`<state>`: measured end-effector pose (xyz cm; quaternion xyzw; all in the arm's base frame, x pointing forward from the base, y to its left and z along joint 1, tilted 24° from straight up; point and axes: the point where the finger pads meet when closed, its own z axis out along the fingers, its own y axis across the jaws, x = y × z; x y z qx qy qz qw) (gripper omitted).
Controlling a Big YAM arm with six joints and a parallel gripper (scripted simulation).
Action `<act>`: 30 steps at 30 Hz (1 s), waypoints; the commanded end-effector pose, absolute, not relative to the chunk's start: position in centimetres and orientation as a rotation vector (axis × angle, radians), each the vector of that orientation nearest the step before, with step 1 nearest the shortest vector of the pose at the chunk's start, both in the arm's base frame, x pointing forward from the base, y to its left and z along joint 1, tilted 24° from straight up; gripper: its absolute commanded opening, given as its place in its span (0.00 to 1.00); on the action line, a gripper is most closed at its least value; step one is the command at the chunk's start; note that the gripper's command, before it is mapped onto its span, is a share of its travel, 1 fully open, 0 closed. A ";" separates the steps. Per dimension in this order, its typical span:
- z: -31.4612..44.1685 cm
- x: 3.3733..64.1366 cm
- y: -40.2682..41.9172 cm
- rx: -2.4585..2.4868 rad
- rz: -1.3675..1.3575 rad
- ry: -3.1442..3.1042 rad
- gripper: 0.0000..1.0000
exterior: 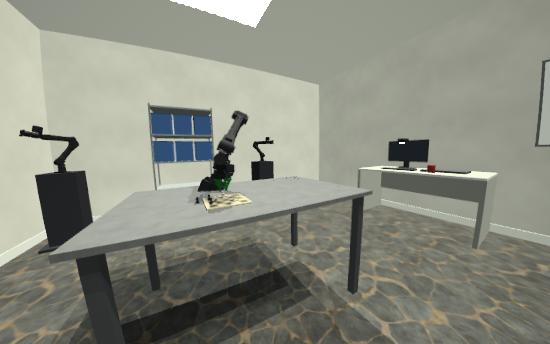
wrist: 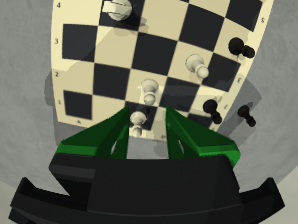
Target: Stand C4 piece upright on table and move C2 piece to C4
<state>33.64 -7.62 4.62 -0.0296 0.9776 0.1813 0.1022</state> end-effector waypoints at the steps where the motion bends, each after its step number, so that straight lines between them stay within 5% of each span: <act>1: 4.8 33.8 -8.6 -0.079 0.509 2.866 0.33; 30: 4.7 33.8 -8.7 -0.075 0.510 2.868 0.33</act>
